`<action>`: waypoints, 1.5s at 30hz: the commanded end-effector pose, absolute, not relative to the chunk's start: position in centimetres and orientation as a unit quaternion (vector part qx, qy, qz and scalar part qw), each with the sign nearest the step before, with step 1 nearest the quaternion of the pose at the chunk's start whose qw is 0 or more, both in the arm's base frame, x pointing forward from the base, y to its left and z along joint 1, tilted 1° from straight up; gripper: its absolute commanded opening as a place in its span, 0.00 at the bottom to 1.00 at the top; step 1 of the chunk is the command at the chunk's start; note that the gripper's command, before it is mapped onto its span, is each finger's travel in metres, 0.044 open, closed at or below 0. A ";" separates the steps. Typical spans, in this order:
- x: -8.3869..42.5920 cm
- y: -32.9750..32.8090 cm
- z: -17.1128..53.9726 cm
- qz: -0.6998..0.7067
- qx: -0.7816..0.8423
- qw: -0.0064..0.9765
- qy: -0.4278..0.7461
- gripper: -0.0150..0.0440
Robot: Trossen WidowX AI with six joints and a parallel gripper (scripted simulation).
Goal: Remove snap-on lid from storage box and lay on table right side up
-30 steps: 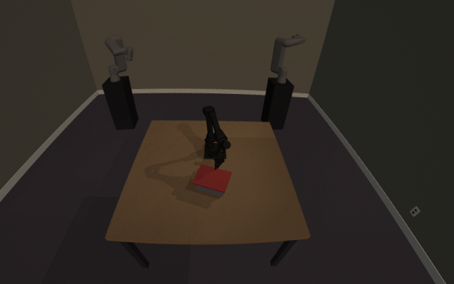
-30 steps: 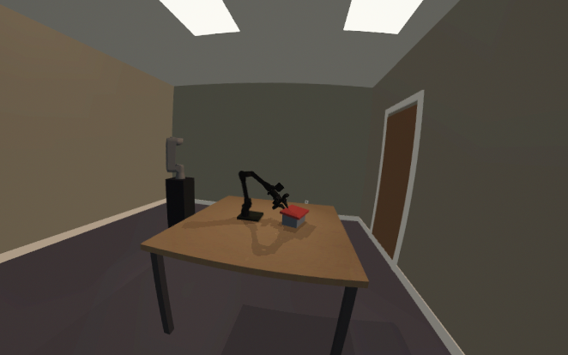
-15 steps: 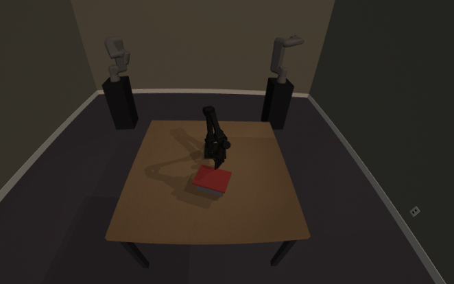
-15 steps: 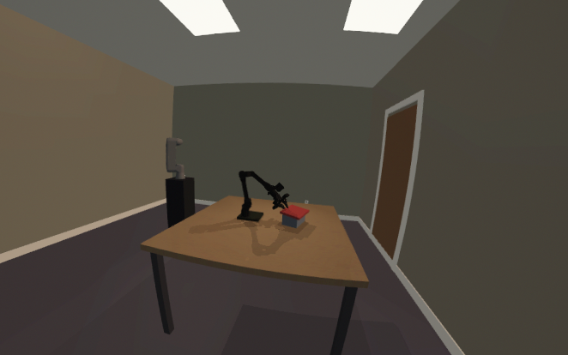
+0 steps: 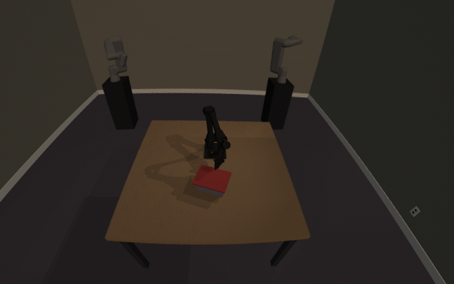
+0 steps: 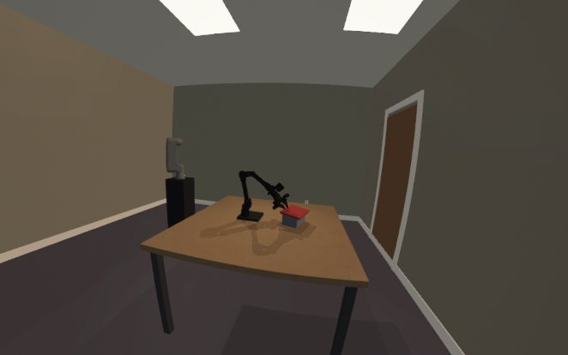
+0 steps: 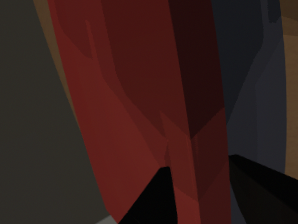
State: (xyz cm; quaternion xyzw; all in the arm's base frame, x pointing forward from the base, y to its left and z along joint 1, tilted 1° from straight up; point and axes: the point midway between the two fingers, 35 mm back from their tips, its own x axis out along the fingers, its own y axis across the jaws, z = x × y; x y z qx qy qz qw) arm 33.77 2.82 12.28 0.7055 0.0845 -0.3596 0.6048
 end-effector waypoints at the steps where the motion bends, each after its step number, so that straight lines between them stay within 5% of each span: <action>1: 33.8 2.9 12.3 -0.359 0.705 0.605 0.086 0.25; 45: 34.8 2.3 17.1 -0.358 0.705 0.605 0.088 0.25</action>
